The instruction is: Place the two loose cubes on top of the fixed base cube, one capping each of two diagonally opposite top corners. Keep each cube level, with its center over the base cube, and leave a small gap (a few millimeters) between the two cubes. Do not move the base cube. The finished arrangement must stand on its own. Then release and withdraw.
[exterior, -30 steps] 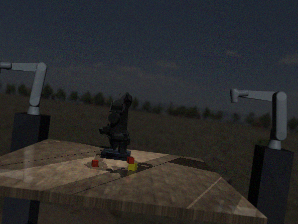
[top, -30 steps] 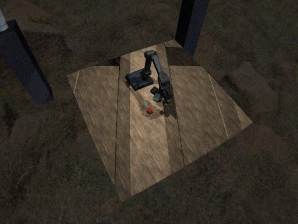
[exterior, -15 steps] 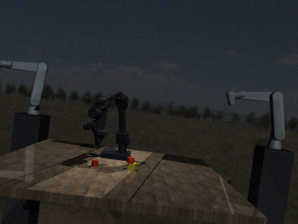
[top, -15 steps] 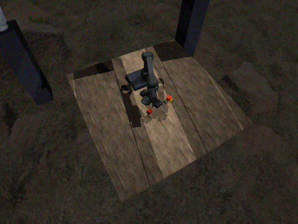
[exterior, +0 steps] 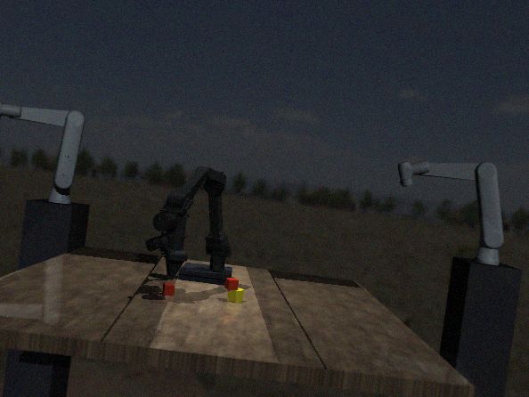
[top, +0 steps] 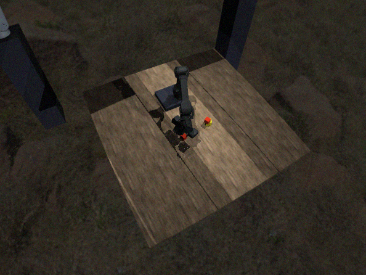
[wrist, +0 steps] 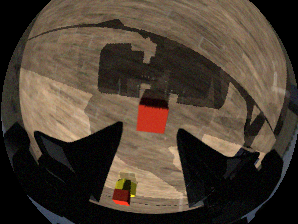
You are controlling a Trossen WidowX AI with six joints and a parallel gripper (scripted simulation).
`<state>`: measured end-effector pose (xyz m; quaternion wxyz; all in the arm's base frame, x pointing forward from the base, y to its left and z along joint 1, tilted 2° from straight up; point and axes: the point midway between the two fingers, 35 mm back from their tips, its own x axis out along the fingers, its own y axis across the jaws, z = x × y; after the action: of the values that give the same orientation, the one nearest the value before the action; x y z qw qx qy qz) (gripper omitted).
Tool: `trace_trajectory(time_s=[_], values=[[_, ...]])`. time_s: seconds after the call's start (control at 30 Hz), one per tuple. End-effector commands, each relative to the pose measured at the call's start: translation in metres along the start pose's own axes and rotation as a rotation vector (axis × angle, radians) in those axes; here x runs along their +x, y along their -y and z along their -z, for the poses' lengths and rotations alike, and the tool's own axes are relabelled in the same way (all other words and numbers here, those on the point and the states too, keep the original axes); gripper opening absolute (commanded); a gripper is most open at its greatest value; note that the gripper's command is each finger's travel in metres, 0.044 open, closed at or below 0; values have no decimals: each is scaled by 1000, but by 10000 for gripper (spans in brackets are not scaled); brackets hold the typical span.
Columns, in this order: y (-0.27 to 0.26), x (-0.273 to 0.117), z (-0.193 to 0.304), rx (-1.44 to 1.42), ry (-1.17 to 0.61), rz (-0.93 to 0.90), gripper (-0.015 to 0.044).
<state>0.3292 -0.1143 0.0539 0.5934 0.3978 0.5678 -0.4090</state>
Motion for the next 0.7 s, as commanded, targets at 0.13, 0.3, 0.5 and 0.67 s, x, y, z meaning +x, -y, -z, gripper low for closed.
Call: trace_trajectory(time_s=[0.13, 0.3, 0.5, 0.67], values=[[1, 13, 0, -4, -3, 8, 265], [1, 21, 0, -4, -3, 8, 265], [1, 31, 0, -4, -3, 8, 265], [2, 38, 1, -4, -3, 8, 265]])
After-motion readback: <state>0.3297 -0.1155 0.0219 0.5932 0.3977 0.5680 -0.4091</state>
